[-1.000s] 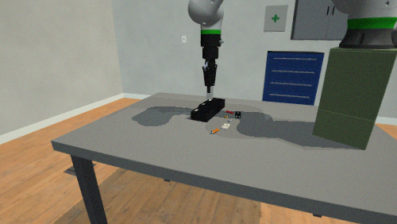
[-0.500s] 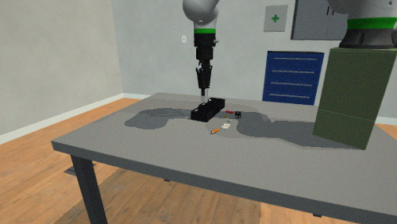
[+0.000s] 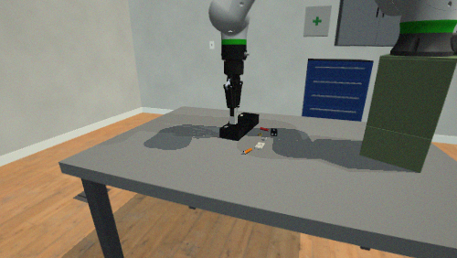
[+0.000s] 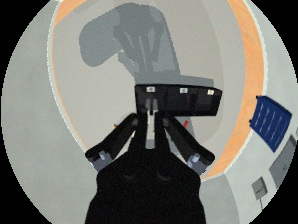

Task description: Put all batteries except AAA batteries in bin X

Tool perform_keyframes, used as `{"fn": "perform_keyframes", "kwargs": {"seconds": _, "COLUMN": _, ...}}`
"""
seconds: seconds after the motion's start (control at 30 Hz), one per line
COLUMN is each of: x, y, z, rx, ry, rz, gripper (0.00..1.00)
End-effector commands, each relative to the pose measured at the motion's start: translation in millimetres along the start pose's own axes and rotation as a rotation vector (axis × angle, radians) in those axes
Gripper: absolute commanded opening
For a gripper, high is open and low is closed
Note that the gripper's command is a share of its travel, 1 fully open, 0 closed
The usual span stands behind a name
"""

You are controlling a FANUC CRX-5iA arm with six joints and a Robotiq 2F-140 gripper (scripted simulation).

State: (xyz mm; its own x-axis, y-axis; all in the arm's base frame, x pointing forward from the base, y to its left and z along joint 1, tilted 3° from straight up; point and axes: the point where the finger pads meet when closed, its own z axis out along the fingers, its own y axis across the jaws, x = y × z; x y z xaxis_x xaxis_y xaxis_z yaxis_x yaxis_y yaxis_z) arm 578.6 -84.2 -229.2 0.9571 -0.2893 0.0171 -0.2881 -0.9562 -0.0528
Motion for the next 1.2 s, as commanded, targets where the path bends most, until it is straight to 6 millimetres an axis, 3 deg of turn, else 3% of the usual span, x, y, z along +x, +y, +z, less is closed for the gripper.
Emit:
{"fn": "perform_keyframes", "kwargs": {"seconds": 0.0, "x": 0.3, "y": 0.0, "z": 7.7, "rx": 0.0, "ry": 0.0, "rz": 0.0, "gripper": 0.05}}
{"fn": "perform_keyframes", "kwargs": {"seconds": 0.43, "x": 0.4, "y": 0.0, "z": 37.0, "rx": 0.0, "ry": 0.0, "rz": 0.0, "gripper": 0.05}}
{"fn": "perform_keyframes", "kwargs": {"seconds": 1.17, "x": 0.4, "y": 0.0, "z": 37.8, "rx": 0.0, "ry": 0.0, "rz": 0.0, "gripper": 0.05}}
